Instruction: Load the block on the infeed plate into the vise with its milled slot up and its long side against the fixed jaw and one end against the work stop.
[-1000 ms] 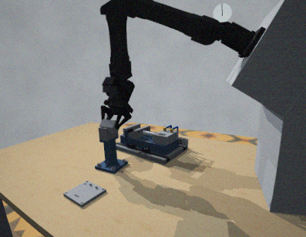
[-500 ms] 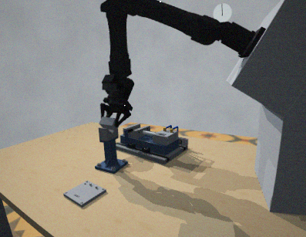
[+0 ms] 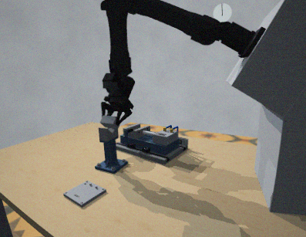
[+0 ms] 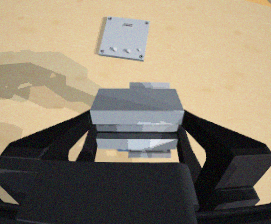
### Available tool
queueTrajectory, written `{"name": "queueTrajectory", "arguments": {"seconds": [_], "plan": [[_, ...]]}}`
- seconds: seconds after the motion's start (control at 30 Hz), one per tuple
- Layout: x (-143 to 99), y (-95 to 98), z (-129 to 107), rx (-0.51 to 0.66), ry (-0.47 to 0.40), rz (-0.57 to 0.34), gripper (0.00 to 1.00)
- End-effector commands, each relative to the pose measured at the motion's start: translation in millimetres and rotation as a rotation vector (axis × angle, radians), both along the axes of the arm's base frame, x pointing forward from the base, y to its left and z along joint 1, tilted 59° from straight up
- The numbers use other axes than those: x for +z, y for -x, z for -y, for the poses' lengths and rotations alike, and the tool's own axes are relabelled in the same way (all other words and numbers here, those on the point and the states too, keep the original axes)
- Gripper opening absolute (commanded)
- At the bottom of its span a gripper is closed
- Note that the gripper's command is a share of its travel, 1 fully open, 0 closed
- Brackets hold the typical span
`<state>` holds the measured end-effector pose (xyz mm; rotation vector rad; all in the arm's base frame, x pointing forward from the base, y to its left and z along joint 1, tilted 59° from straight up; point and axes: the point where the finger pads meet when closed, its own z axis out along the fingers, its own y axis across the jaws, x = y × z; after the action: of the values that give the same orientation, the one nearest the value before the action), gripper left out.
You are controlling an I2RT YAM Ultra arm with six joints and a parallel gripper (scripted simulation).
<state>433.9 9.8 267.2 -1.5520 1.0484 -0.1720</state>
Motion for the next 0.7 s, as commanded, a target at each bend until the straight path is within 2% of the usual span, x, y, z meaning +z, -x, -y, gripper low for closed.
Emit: {"name": "queueTrajectory", "arguments": {"seconds": [0.0, 0.67], "plan": [[5.5, 14.3, -0.6, 0.020, -0.026, 0.004, 0.00], [7.3, 17.4, -0.5, 0.020, -0.026, 0.004, 0.00]]}}
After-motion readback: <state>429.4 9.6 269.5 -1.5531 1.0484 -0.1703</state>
